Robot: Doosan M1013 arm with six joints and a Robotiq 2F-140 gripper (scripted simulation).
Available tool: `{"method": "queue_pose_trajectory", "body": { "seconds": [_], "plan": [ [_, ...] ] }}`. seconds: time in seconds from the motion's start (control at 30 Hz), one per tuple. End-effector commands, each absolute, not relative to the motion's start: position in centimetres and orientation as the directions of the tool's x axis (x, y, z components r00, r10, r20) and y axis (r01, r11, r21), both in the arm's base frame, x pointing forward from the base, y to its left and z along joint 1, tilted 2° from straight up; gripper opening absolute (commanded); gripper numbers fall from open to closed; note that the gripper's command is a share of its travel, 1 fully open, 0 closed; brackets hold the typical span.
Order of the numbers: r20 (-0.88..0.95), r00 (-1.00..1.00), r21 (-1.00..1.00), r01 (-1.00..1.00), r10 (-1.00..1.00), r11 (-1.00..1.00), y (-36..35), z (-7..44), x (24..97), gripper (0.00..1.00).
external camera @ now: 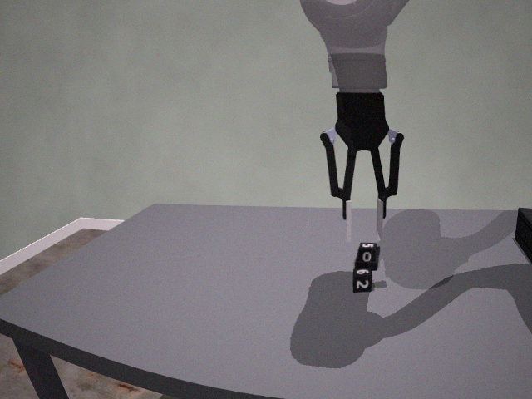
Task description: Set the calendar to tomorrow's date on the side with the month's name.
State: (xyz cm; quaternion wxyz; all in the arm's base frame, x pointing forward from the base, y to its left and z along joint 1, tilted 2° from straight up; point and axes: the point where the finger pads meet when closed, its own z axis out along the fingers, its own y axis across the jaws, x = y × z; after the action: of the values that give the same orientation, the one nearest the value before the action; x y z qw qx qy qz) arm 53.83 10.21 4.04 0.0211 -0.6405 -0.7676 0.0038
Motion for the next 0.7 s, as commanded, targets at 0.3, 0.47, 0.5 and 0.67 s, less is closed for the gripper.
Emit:
{"method": "queue_pose_trajectory", "body": {
  "seconds": [0.3,0.47,0.5,0.67],
  "plan": [
    [0.027,-0.178,-0.033,0.983,0.984,0.179,10.2,3.7,53.8,0.29],
    [0.027,-0.178,-0.033,0.983,0.984,0.179,10.2,3.2,53.8,0.29],
    [0.027,-0.178,-0.033,0.983,0.984,0.179,10.3,3.0,53.8,0.29],
    [0.027,-0.178,-0.033,0.983,0.984,0.179,10.3,2.3,53.8,0.29]
  ]
}}
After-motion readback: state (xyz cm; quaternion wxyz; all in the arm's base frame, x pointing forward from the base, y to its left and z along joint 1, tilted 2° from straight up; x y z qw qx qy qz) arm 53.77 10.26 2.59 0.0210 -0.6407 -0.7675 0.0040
